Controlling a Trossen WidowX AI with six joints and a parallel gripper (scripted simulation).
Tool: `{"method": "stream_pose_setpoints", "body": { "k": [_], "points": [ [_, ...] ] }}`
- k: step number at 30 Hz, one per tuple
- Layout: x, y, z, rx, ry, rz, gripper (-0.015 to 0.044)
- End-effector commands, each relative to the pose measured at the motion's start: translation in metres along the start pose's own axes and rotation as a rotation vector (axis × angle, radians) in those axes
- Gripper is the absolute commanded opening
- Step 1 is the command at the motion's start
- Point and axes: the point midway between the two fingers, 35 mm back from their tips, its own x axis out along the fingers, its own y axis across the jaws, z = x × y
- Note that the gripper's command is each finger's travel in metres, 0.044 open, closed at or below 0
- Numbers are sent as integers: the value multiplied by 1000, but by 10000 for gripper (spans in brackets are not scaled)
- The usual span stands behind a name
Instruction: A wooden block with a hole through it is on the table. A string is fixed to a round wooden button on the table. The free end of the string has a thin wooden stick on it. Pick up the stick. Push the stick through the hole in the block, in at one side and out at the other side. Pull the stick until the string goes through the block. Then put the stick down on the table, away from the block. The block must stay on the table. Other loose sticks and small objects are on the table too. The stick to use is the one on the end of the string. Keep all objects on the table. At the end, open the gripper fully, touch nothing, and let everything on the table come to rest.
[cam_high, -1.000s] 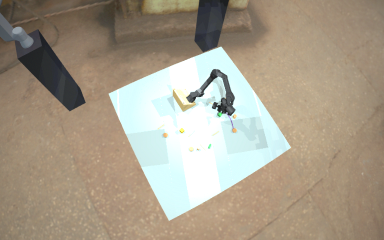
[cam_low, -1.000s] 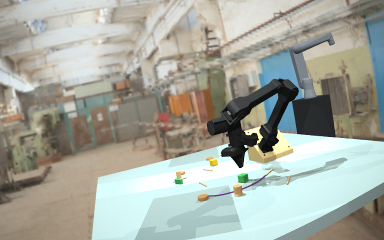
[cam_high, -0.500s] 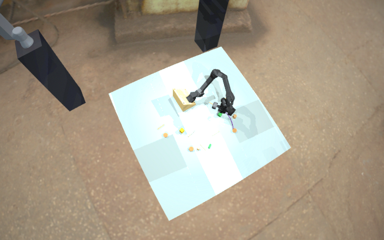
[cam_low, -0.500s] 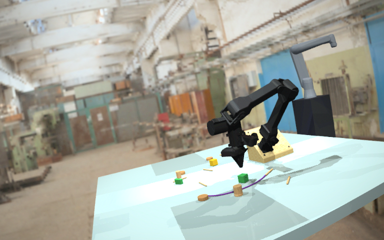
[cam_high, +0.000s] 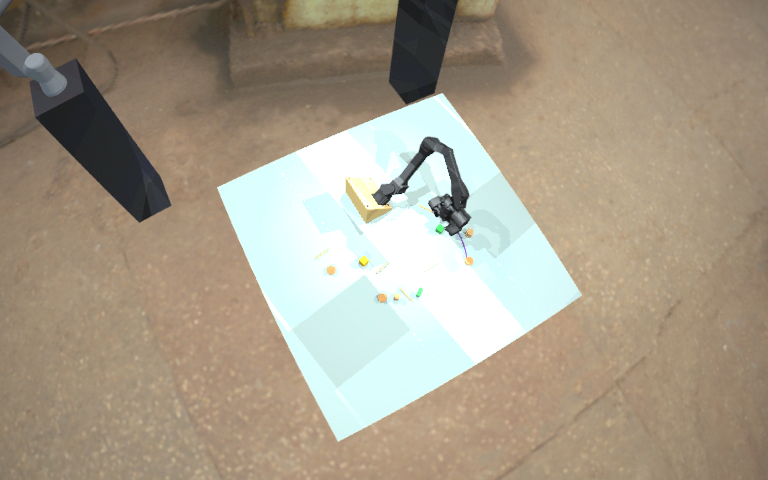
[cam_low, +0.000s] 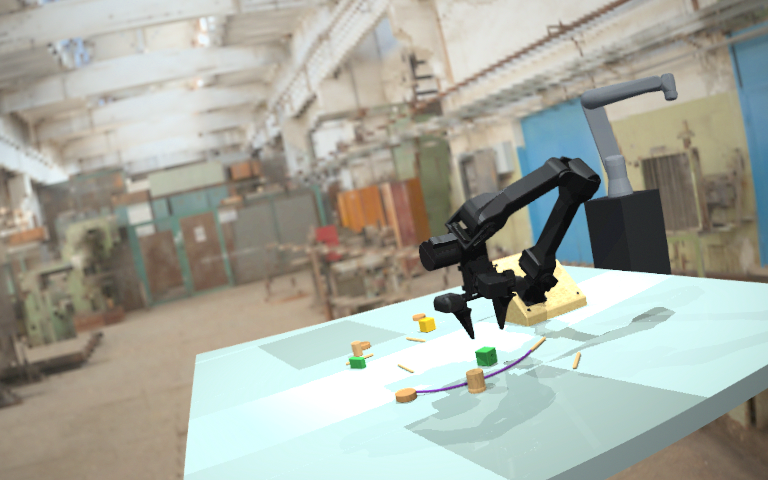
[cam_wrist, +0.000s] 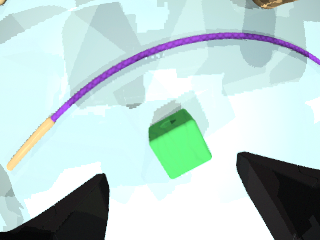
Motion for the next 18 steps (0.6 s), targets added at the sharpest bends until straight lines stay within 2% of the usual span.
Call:
{"method": "stream_pose_setpoints", "body": {
  "k": [1,18],
  "points": [
    [-2,22,8,811,-1,-3,440],
    [-2,40,12,1582,-2,-1,440]
  ]
}}
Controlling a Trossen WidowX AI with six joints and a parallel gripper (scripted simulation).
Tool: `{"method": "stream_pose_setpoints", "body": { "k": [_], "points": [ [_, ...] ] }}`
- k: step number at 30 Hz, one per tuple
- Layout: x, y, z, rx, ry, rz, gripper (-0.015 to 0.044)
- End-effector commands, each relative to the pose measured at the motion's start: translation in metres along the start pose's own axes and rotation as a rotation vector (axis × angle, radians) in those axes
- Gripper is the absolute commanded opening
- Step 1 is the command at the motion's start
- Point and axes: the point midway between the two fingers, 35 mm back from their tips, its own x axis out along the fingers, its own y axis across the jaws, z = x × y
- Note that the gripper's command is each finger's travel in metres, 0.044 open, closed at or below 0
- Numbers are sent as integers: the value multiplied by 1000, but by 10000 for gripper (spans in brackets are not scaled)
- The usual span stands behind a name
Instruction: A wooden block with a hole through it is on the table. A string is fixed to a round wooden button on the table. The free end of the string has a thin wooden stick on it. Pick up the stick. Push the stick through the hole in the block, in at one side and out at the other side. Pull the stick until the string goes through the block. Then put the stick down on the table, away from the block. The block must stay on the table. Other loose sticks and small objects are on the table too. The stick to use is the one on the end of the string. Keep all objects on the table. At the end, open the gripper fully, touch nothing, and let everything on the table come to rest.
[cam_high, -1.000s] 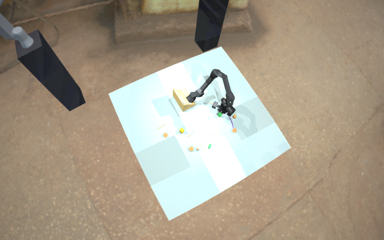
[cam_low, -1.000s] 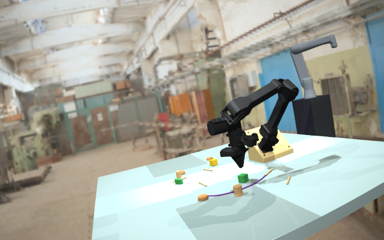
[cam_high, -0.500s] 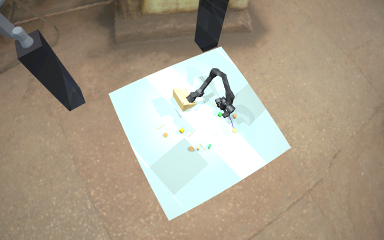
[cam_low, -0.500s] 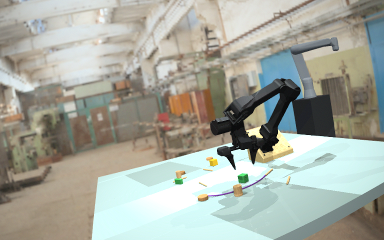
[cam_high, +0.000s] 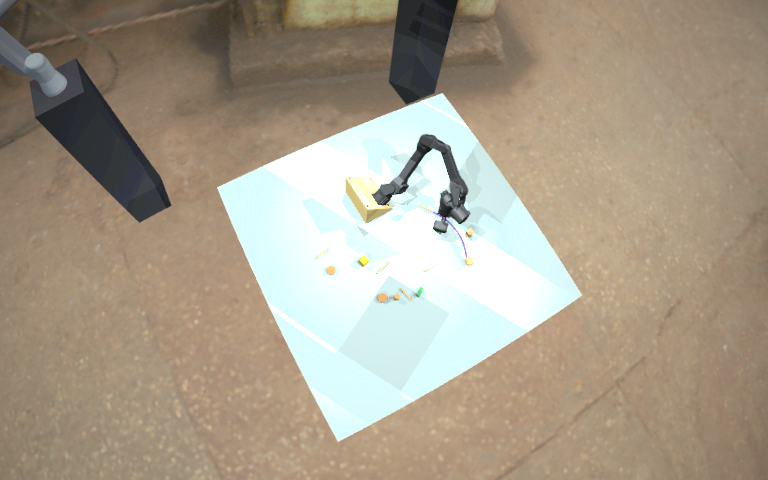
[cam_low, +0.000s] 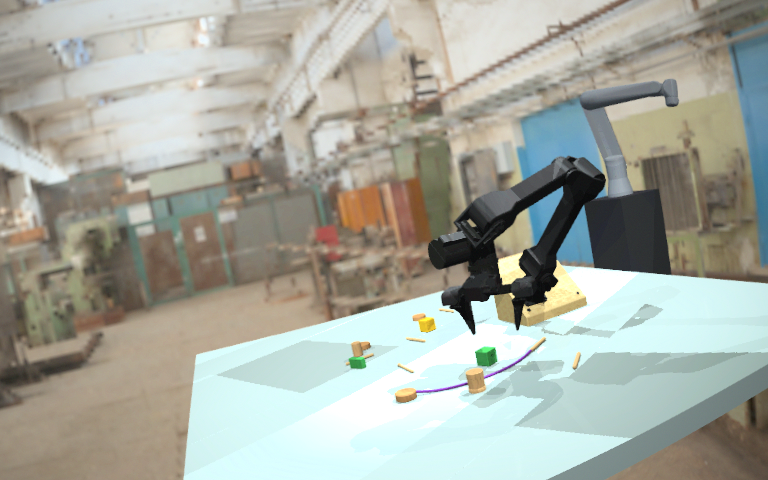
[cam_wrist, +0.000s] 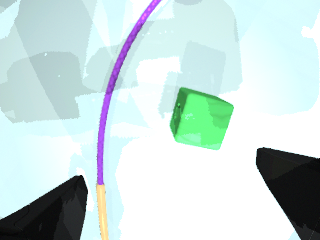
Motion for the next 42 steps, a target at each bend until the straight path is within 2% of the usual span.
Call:
{"method": "stream_pose_setpoints", "body": {
  "k": [1,42],
  "points": [
    [-2,21,-14,807,-5,-3,440],
    [0,51,-38,2676,-1,4,440]
  ]
}}
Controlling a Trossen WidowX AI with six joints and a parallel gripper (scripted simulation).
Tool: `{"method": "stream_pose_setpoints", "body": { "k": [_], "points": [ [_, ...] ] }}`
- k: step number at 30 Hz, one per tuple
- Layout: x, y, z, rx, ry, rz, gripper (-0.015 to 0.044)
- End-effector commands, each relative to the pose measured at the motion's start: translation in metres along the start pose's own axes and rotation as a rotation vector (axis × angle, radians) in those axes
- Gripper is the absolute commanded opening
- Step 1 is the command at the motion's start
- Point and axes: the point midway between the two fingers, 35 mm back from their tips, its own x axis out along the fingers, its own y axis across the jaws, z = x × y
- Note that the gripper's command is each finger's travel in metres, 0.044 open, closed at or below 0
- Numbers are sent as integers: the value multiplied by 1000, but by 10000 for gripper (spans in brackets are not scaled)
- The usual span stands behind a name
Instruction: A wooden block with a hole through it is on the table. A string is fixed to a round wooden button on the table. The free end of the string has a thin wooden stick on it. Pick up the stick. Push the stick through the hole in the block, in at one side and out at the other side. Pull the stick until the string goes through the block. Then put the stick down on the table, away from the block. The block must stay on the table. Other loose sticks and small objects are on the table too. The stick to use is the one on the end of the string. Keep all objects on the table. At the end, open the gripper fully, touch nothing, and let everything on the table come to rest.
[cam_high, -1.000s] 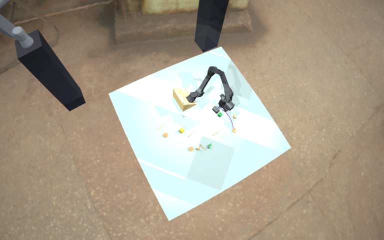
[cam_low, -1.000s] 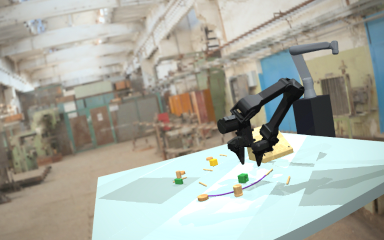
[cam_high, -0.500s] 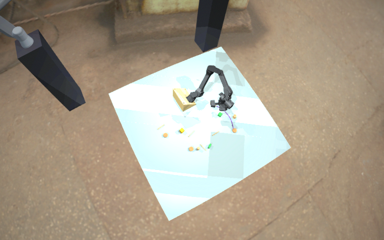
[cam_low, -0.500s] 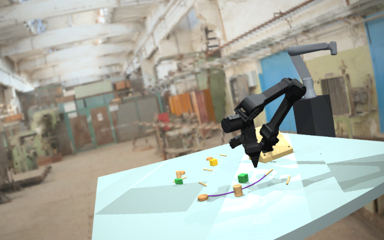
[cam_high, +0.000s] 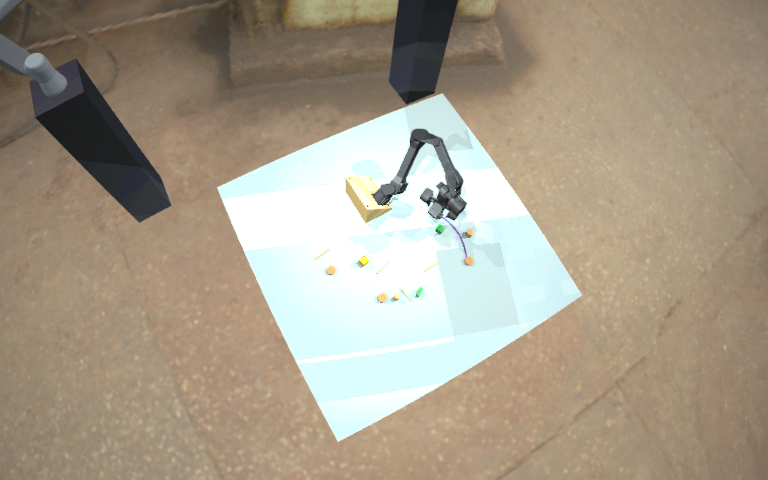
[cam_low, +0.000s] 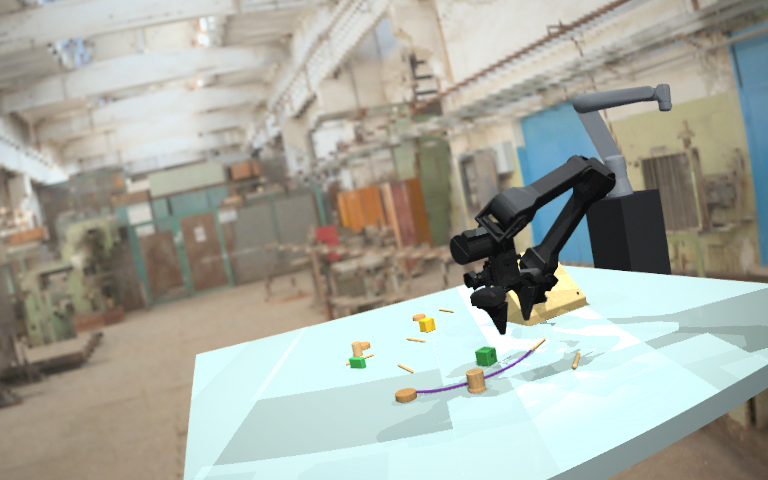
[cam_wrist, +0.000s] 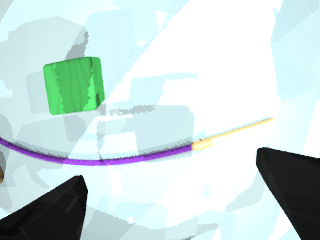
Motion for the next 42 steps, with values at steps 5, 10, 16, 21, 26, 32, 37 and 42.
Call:
{"method": "stream_pose_setpoints", "body": {
  "k": [5,10,16,21,26,32,37,42],
  "points": [
    [0,-24,-12,991,-1,7,440],
    [0,-27,-13,1221,0,7,440],
    [1,-29,-14,1449,1,7,440],
    [1,-29,-14,1449,1,7,440],
    [1,-29,-14,1449,1,7,440],
    [1,-29,-14,1449,1,7,440],
    [1,-29,-14,1449,1,7,414],
    [1,-29,-14,1449,1,7,282]
  ]
}}
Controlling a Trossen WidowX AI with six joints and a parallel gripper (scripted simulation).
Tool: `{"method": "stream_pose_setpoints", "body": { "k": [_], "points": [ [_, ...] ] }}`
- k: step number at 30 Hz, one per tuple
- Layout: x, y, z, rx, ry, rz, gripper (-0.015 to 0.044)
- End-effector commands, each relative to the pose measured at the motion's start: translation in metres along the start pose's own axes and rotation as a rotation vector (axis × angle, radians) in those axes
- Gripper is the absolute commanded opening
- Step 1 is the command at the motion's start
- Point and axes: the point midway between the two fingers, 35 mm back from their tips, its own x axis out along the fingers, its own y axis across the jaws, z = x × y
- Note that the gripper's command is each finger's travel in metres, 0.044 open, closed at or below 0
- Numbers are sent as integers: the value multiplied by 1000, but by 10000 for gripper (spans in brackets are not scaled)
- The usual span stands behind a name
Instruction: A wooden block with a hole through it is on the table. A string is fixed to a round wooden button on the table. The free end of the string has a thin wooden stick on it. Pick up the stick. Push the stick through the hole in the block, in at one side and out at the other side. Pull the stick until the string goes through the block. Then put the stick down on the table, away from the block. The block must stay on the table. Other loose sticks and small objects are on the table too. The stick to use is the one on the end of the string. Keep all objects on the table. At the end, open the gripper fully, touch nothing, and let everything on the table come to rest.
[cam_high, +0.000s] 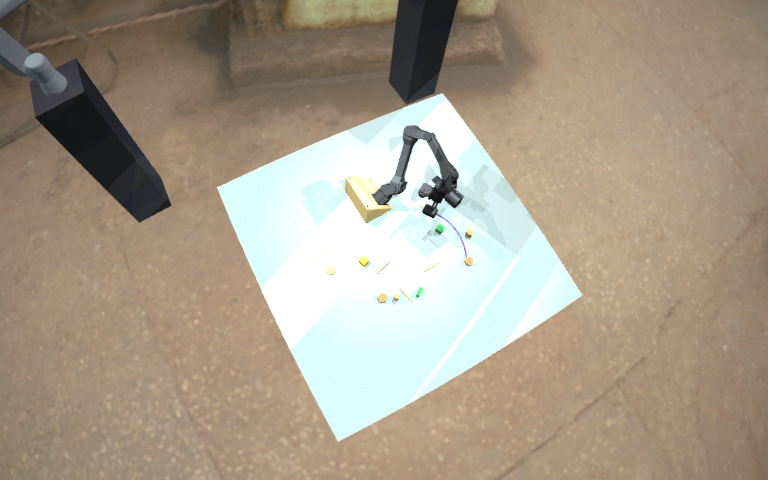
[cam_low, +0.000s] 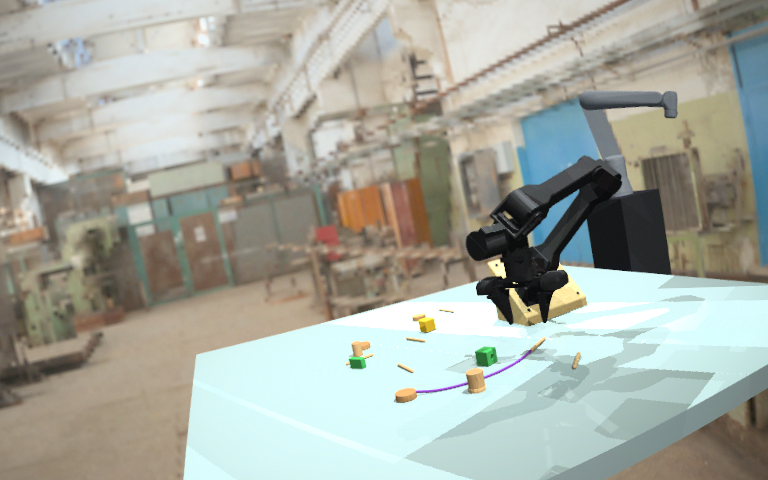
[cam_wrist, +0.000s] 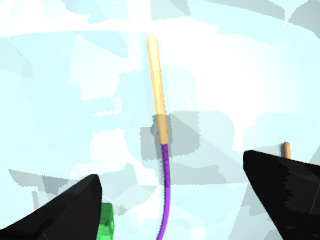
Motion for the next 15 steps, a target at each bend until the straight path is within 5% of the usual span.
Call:
{"method": "stream_pose_setpoints", "body": {
  "k": [1,6,15],
  "points": [
    [-1,0,1,7,1,4,256],
    [-1,0,1,7,1,4,125],
    [-1,0,1,7,1,4,123]
  ]
}}
